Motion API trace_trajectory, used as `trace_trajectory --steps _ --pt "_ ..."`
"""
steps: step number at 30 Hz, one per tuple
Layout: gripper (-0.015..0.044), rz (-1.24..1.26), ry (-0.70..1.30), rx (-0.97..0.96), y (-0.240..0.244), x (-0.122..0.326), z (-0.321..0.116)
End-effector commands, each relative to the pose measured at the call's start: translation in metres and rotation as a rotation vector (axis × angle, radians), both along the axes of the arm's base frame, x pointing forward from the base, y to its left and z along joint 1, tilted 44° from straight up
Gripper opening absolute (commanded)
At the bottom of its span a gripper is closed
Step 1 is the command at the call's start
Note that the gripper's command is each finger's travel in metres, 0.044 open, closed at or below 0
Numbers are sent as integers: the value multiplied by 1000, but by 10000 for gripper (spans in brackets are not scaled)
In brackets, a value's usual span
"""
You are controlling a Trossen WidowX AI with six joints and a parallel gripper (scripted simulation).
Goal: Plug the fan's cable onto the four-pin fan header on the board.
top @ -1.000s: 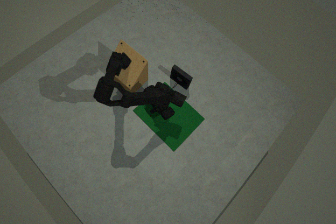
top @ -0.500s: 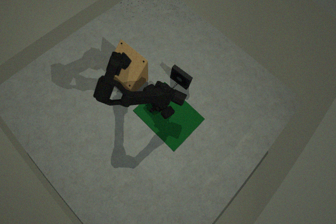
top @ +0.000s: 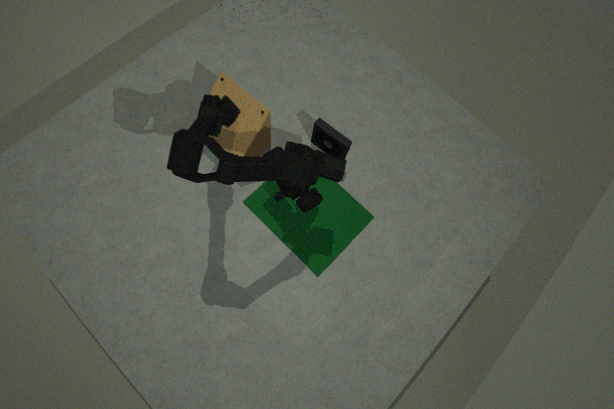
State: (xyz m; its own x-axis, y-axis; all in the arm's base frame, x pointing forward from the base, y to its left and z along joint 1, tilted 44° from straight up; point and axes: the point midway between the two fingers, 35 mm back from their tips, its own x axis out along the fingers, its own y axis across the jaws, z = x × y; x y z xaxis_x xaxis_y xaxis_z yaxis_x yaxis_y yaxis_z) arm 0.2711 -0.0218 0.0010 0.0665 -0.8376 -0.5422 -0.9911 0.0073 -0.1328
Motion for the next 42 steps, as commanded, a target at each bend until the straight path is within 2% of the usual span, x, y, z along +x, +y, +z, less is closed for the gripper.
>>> trace_trajectory --steps 1,17,42 --pt "0 0 -15 7 10 2 10" --pt "0 -13 -30 4 33 -5 39" --pt "0 -470 -621 292 36 63 47"
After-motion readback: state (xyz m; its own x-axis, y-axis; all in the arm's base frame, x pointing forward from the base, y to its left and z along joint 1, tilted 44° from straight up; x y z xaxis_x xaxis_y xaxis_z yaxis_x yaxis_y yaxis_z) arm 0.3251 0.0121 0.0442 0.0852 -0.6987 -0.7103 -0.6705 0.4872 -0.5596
